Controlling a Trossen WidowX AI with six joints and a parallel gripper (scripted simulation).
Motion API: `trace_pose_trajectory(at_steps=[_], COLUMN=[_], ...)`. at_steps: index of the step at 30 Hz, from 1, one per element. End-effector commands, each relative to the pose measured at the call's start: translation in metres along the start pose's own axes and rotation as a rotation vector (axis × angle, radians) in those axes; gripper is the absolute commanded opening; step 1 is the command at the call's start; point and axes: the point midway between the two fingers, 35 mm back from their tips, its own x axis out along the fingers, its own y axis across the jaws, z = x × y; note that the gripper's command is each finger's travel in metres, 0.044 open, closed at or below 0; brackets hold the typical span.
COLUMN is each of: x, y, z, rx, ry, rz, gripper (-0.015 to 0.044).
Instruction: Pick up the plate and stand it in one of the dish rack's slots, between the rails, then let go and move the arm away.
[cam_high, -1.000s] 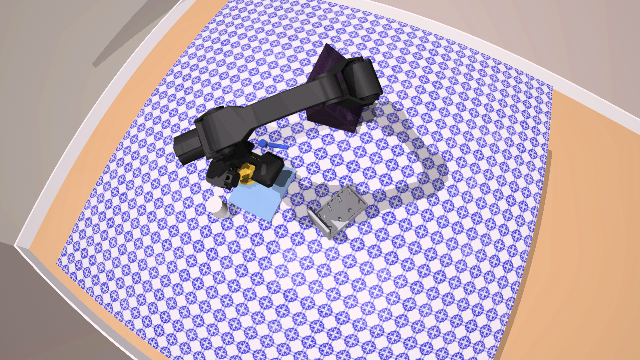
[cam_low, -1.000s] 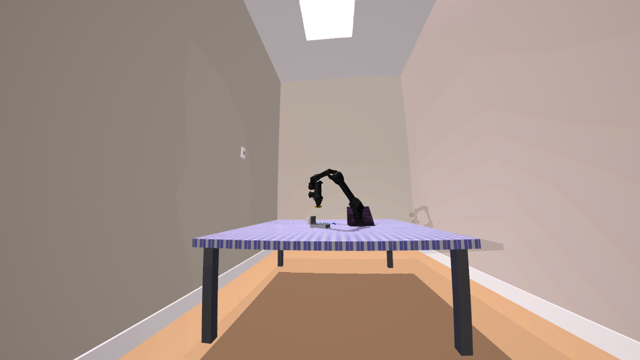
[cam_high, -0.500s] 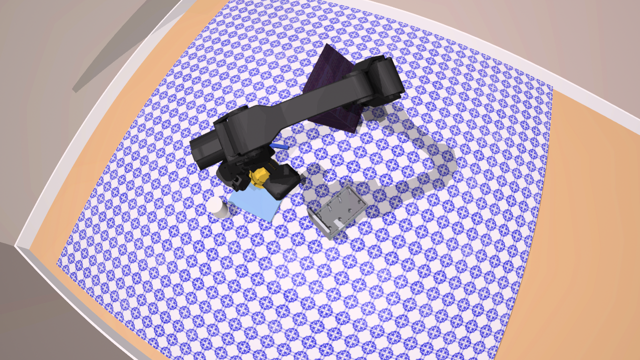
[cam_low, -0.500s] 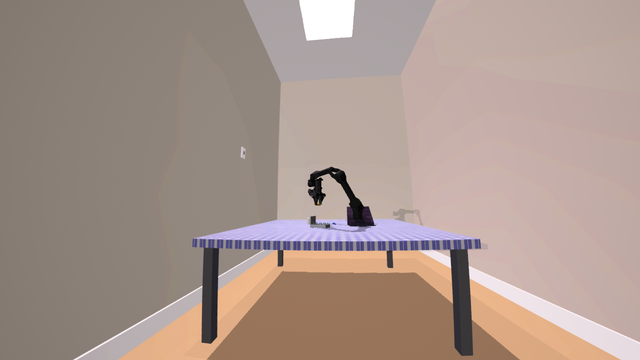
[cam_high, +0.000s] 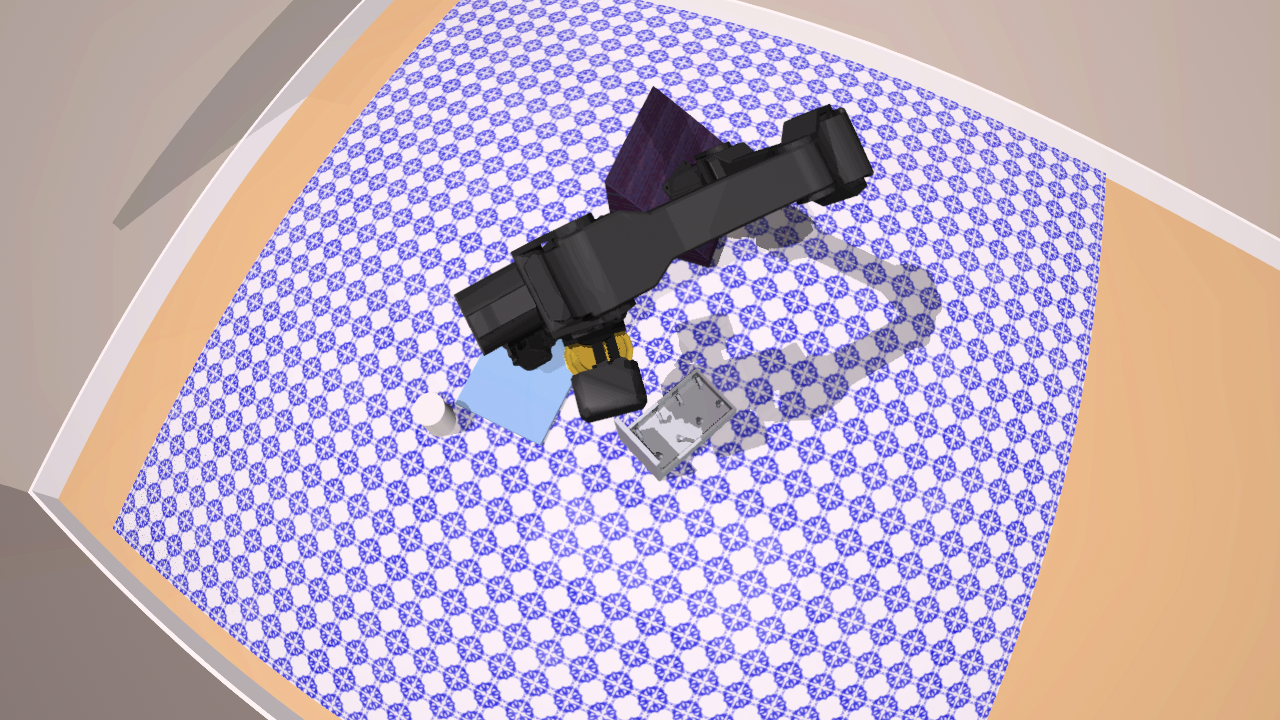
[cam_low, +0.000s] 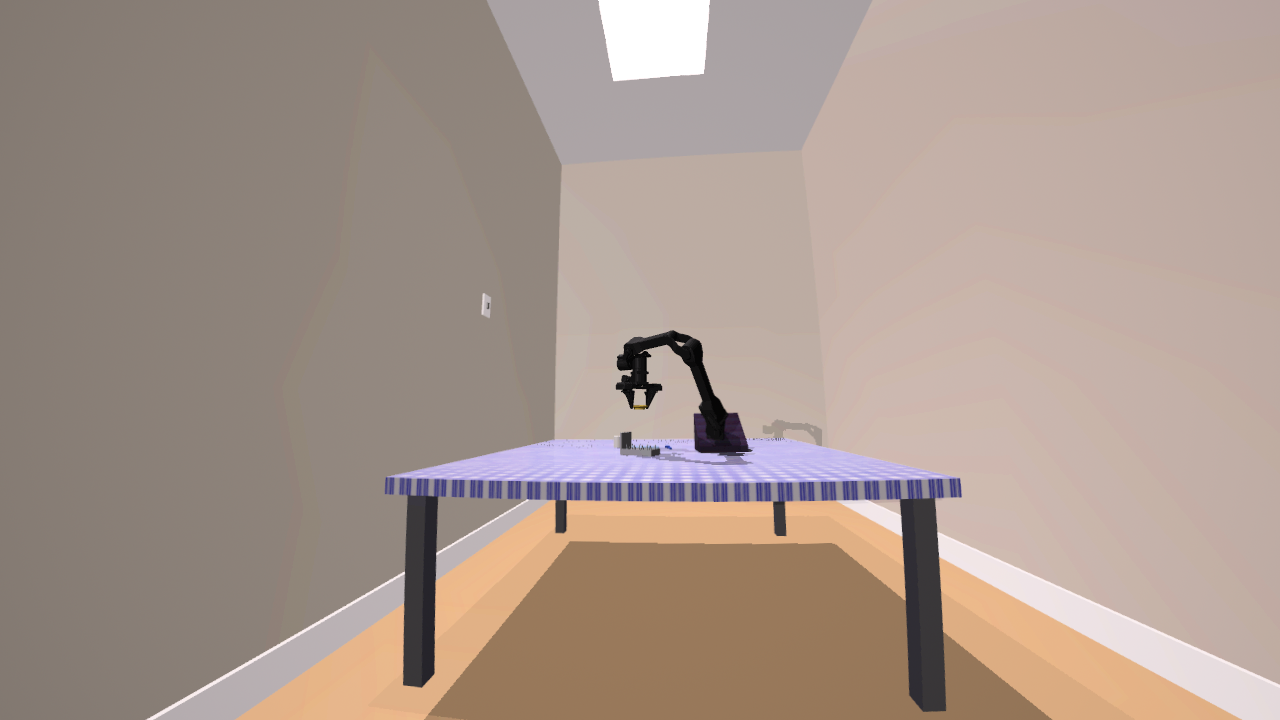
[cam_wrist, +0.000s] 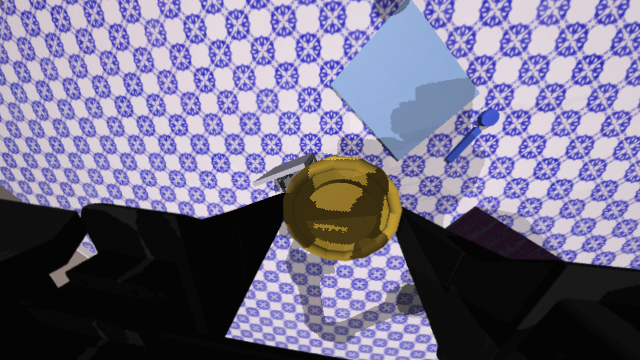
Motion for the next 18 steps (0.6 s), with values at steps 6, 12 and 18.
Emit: trace_pose_trajectory(at_steps=[6,12,18], x=[0.001,0.003,0.005], y=[0.01,0.014,0.016], z=[-0.04,-0.069,-0.096], rx=[0.287,0.495,0.702], ry=[0.011,0.017,0.025], rz=[0.005,0.008,0.008], gripper=[0.0,0.0,0.0])
